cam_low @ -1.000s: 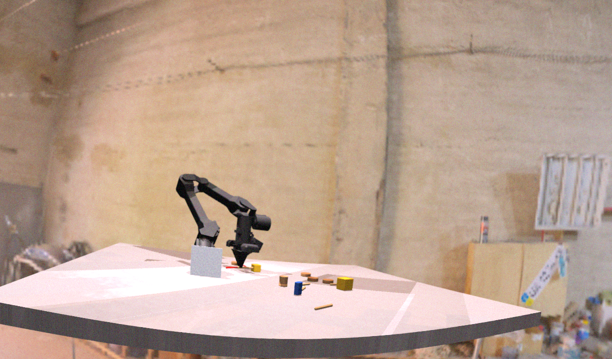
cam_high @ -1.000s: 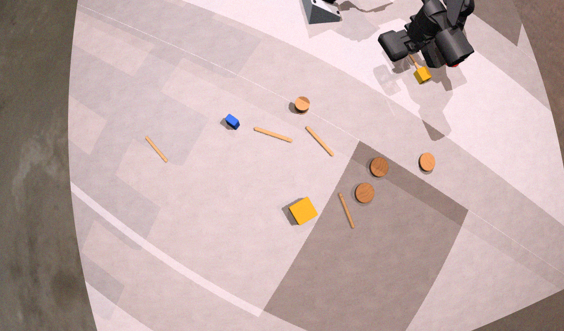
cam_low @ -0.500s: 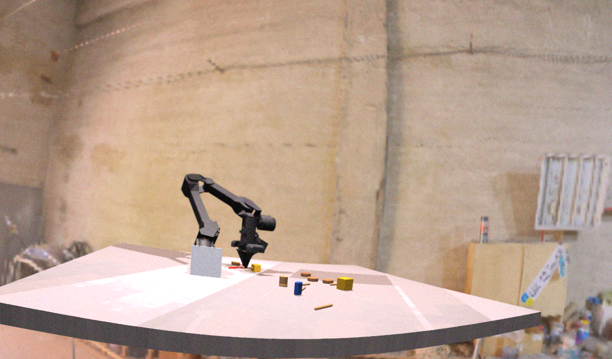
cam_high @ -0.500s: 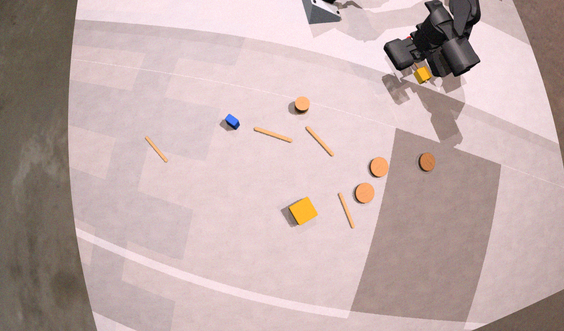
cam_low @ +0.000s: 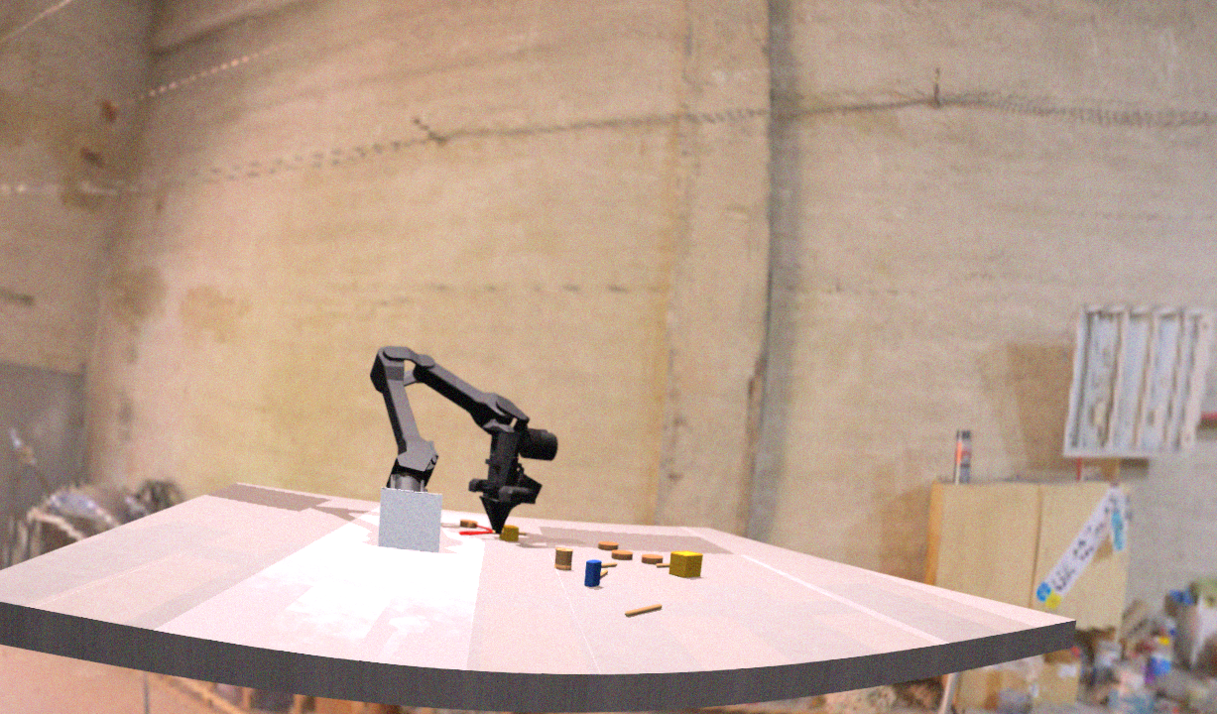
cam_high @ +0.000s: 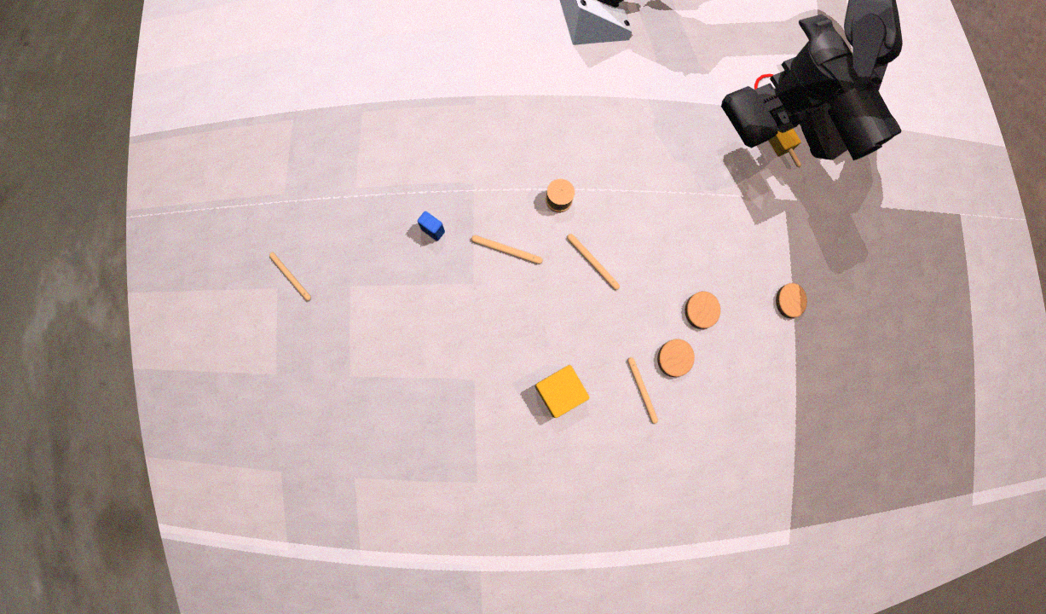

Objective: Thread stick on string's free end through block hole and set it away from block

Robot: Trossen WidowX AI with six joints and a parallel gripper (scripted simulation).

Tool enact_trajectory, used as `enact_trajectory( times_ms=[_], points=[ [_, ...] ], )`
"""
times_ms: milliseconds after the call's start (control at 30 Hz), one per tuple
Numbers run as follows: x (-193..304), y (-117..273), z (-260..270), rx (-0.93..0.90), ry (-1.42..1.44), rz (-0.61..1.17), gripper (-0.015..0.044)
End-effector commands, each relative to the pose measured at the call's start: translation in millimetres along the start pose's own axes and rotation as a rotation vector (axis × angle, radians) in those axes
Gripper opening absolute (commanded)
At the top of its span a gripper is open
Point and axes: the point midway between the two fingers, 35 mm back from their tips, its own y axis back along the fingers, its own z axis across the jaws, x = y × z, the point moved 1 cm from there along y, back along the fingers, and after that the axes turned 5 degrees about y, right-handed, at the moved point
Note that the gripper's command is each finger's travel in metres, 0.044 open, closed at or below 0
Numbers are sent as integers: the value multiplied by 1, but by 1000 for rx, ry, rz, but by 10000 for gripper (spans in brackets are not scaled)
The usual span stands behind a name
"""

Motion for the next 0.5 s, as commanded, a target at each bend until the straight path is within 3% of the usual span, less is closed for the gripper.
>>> enact_trajectory(
  times_ms=[0,167,300,467],
  points=[
    [-4,0,0,2,-2,-2,0],
    [-1,0,0,0,0,0,121],
    [-2,8,-1,4,0,1,121],
    [-1,71,-2,7,-1,4,121]
  ],
)
